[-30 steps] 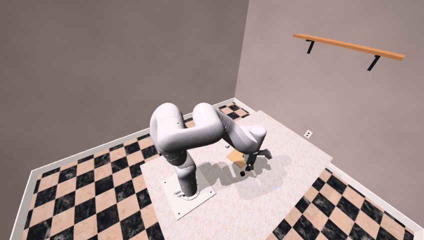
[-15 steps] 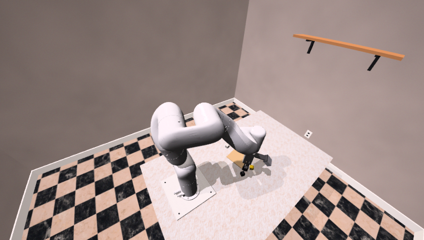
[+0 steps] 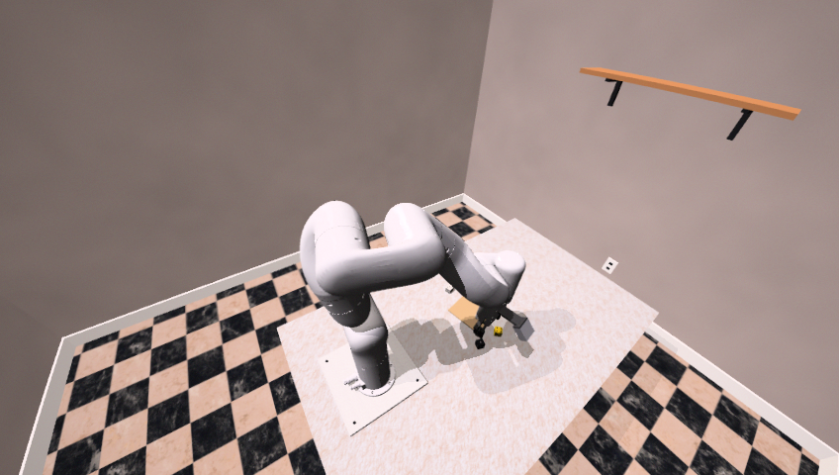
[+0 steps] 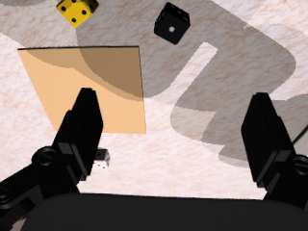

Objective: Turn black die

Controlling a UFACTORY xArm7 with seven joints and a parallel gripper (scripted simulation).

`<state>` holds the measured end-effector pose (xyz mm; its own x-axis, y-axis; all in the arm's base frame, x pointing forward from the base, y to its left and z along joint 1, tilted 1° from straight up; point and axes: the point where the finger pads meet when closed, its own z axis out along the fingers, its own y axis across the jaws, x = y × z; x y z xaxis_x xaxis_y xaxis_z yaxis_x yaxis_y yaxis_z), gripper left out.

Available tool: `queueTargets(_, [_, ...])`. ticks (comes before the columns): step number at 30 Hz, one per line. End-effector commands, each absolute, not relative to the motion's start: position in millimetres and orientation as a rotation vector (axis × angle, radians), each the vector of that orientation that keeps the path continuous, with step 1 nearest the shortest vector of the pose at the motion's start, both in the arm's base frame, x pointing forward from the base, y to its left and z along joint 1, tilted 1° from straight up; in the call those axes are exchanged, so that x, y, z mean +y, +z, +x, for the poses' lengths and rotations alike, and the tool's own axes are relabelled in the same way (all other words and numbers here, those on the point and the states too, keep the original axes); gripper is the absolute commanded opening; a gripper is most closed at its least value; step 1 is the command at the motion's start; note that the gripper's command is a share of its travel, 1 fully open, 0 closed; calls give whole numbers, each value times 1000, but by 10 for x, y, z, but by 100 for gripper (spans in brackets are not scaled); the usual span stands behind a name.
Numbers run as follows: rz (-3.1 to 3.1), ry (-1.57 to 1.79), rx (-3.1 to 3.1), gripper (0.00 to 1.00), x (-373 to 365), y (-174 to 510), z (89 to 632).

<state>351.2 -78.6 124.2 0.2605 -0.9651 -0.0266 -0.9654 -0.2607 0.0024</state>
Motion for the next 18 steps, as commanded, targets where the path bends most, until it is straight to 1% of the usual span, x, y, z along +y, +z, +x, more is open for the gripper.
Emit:
queueTargets(1, [-2316, 20, 2117, 100, -788, 1230, 3525])
queueTargets(18, [-1812, 20, 2565, 100, -786, 1162, 3519])
